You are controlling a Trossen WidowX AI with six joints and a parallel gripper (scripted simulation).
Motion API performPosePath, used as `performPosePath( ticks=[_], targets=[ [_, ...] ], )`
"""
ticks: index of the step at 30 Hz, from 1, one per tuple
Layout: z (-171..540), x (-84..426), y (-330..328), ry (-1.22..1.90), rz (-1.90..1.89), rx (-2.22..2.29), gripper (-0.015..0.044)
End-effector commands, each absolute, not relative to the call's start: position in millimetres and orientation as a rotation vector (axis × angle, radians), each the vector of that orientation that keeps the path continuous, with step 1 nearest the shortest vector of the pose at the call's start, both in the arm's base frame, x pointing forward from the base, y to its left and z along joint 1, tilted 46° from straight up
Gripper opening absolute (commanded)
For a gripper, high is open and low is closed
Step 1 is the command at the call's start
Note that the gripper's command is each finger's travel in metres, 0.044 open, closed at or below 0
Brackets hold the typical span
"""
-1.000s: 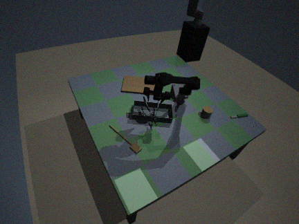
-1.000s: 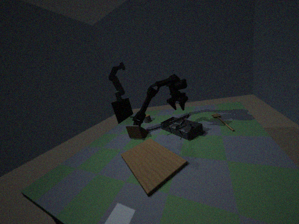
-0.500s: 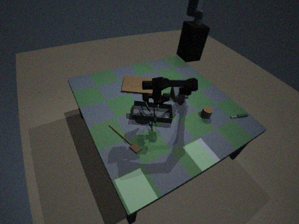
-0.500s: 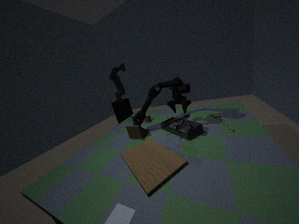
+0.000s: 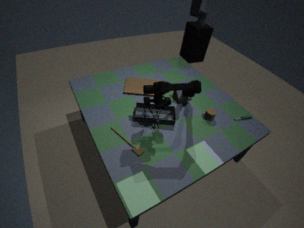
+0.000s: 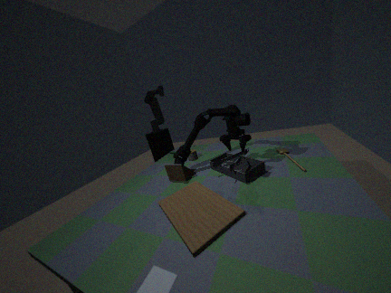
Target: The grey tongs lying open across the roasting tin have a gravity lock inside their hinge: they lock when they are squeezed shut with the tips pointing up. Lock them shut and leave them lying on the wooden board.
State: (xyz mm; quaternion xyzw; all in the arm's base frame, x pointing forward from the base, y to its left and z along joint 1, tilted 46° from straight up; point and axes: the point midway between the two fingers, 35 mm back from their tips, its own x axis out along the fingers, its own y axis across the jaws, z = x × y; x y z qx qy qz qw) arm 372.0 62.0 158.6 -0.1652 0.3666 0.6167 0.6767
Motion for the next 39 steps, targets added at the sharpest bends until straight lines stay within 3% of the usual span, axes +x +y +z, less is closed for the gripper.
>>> performPosePath(
  ticks=[1, 39],
  targets=[
    [152.9, 371.2, 67.9, 0.829, 1.388, -0.370, 0.0440],
    [110.1, 366.2, 113.0, 0.825, 1.390, -0.367, 0.0440]
  ],
)
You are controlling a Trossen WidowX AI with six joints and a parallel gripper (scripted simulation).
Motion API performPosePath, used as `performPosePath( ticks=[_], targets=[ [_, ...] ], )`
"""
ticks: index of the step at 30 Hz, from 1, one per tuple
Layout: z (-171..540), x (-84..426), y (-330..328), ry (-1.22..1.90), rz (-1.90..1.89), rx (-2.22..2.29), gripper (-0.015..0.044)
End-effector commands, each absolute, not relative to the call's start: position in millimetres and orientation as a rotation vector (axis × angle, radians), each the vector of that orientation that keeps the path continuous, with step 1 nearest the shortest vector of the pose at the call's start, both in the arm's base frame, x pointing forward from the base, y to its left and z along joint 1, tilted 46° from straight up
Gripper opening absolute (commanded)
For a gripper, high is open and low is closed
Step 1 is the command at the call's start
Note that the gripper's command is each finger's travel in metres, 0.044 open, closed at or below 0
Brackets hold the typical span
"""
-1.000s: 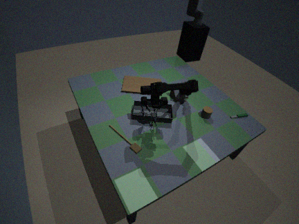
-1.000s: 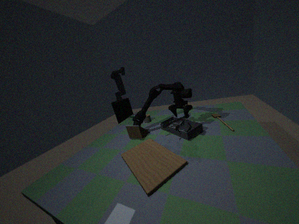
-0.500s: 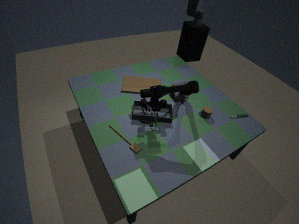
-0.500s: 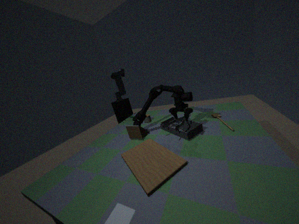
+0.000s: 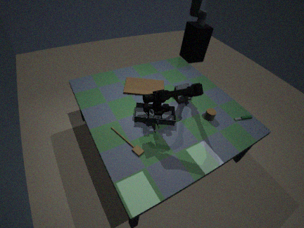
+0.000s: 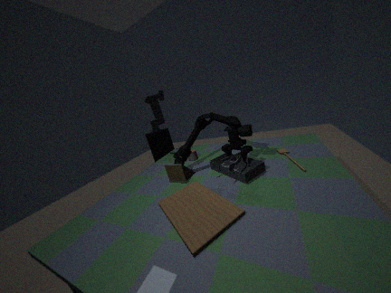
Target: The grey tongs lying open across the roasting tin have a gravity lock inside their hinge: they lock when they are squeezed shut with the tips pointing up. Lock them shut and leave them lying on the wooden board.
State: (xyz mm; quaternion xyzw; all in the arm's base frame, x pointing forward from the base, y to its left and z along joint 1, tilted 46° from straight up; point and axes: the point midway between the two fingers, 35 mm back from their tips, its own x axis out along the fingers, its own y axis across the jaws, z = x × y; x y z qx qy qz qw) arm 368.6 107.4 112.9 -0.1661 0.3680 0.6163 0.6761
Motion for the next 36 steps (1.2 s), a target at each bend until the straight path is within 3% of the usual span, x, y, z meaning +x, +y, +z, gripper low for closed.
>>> performPosePath(
  ticks=[1, 8, 10, 36],
  targets=[
    [109.0, 365.8, 114.1, 0.825, 1.390, -0.367, 0.0440],
    [103.1, 363.8, 120.6, 0.824, 1.391, -0.365, 0.0440],
    [104.6, 365.9, 116.7, 0.826, 1.388, -0.372, 0.0387],
    [104.6, 365.9, 116.7, 0.826, 1.388, -0.372, 0.0214]
  ],
)
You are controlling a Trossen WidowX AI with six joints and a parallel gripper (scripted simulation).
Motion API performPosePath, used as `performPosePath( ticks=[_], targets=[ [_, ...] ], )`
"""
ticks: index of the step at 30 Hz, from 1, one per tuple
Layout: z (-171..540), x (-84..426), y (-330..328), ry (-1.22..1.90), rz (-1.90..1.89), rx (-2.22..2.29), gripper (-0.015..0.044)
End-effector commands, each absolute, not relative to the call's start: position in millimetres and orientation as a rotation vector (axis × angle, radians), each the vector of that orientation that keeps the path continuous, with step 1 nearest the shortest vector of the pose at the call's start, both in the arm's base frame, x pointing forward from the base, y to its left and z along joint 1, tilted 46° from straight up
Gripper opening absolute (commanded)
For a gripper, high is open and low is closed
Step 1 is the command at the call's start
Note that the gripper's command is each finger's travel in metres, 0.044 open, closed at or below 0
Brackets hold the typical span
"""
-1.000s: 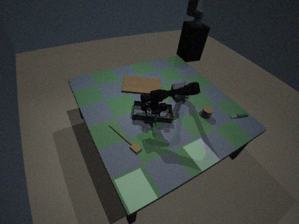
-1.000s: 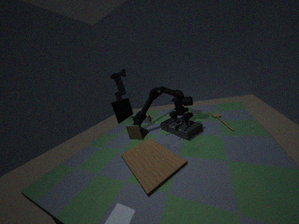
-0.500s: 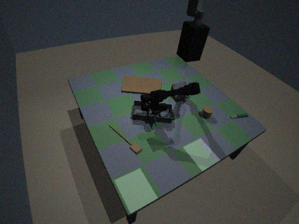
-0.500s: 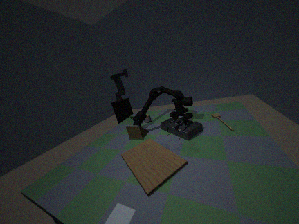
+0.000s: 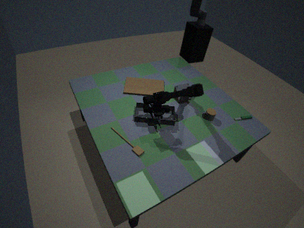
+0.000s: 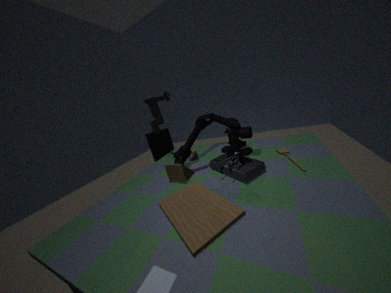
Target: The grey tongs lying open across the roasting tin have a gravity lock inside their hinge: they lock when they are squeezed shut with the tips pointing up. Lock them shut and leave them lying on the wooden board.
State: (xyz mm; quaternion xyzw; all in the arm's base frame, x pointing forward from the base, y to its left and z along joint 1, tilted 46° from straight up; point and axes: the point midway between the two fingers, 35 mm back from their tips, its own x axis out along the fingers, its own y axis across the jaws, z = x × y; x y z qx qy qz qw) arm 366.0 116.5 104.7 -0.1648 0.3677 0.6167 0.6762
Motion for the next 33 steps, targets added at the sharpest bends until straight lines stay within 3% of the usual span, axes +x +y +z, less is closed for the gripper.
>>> performPosePath(
  ticks=[1, 30, 33],
  targets=[
    [104.6, 365.9, 116.7, 0.826, 1.388, -0.372, 0.0207],
    [104.6, 365.9, 116.7, 0.826, 1.388, -0.372, 0.0014],
    [104.6, 365.9, 116.7, 0.826, 1.388, -0.372, -0.0065]
  ],
)
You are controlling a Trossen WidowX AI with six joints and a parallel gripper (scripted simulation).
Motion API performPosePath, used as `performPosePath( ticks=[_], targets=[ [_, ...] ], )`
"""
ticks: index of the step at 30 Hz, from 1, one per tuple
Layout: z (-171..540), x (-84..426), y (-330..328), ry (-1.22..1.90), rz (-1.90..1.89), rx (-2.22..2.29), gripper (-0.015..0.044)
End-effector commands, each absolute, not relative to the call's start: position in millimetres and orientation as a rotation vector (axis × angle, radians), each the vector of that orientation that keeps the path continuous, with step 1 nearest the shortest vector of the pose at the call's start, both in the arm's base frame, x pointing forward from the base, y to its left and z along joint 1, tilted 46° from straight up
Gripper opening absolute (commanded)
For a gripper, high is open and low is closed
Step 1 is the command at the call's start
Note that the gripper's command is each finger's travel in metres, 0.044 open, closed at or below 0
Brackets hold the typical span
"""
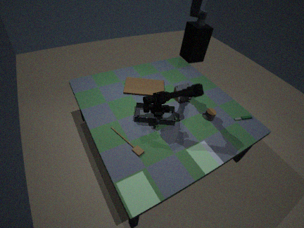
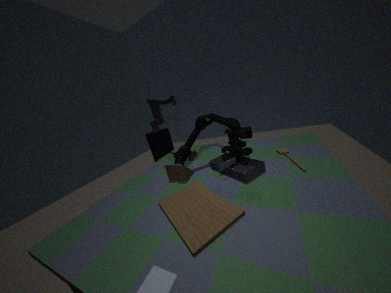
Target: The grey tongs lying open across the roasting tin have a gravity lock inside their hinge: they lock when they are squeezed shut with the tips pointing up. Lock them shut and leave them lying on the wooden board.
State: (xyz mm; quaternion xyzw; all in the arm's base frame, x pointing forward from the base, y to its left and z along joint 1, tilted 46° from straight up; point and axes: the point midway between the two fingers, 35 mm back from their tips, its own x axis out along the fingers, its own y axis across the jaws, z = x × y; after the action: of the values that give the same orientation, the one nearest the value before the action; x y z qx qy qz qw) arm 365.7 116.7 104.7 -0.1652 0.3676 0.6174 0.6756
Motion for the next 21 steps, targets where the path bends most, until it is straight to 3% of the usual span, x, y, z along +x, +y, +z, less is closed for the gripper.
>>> performPosePath(
  ticks=[1, 4, 9, 17, 21],
  targets=[
    [104.6, 365.9, 116.7, 0.826, 1.388, -0.372, -0.0091],
    [104.6, 365.9, 116.7, 0.826, 1.388, -0.372, -0.0150],
    [110.4, 367.7, 110.4, 0.827, 1.381, -0.370, -0.0150],
    [185.1, 369.4, 32.0, 0.827, 1.295, -0.338, -0.0150],
    [193.1, 367.4, 24.1, 0.827, 1.287, -0.334, -0.0150]
  ],
)
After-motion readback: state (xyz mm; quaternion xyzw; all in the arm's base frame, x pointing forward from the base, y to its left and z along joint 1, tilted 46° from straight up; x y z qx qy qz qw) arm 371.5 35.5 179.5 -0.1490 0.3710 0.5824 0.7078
